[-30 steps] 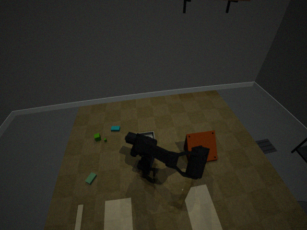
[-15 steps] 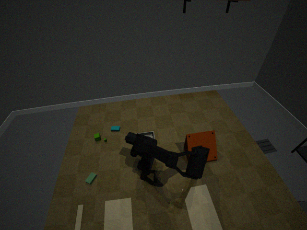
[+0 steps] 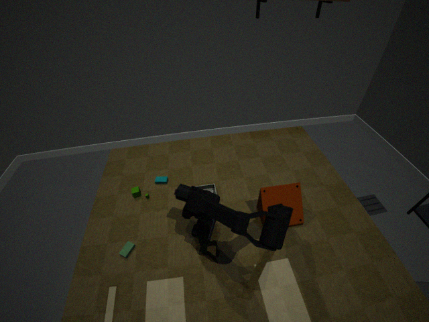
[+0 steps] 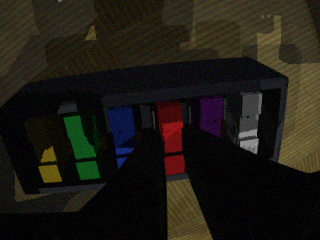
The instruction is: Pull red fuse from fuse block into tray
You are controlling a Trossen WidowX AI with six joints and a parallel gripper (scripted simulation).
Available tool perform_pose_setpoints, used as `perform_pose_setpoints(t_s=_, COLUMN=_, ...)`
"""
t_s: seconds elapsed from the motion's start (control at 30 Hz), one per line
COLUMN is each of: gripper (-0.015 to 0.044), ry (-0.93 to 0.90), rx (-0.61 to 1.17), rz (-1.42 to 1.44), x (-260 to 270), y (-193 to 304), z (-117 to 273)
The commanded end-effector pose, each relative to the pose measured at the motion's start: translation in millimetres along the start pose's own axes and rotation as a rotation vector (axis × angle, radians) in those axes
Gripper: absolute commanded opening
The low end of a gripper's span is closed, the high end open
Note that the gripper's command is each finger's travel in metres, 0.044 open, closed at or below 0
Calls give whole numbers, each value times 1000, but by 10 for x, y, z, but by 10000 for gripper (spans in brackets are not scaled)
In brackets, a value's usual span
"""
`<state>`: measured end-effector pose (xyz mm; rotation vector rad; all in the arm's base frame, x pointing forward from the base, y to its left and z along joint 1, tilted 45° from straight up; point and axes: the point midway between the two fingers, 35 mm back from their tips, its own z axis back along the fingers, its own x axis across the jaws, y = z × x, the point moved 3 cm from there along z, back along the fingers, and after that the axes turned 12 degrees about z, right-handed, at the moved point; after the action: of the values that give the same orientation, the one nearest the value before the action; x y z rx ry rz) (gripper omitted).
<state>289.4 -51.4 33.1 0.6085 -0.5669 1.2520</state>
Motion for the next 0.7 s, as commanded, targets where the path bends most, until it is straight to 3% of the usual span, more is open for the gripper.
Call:
perform_pose_setpoints(t_s=0.0, gripper=0, ry=3, rx=0, rz=5, x=0, y=-3, z=28)
perform_pose_setpoints(t_s=0.67, gripper=0, ry=2, rx=0, rz=4, x=-1, y=-6, z=126)
